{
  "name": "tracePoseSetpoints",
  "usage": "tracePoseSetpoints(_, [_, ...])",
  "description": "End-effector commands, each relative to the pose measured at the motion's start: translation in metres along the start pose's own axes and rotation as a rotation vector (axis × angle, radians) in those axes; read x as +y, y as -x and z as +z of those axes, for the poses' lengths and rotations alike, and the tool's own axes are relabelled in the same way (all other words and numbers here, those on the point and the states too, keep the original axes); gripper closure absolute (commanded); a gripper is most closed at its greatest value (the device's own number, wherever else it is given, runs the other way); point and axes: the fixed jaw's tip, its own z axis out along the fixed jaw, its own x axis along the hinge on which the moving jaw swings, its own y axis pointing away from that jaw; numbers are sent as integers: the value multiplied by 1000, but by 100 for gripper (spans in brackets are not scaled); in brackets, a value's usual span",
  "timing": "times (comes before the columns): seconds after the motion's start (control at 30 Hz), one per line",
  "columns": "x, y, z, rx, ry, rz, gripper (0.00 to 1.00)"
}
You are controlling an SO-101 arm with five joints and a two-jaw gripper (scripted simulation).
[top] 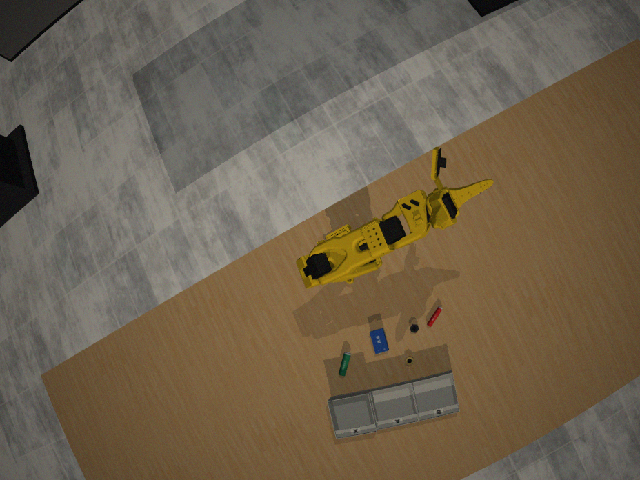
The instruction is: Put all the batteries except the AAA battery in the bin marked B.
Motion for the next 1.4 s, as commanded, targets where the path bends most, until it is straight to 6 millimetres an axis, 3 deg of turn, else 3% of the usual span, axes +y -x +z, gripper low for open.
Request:
tracePoseSetpoints(0.0, [-3, 1, 0, -3, -11, 1, 0])
tracePoseSetpoints(0.17, [-3, 1, 0, -3, -11, 1, 0])
tracePoseSetpoints(0.67, [44, -90, -15, 361, 296, -124, 0])
tracePoseSetpoints(0.77, [47, -87, -15, 350, 304, -108, 0])
tracePoseSetpoints(1.23, [68, -142, -50, 601, 540, -125, 0])
tracePoseSetpoints(1.37, [77, -143, -54, 608, 576, -108, 0])
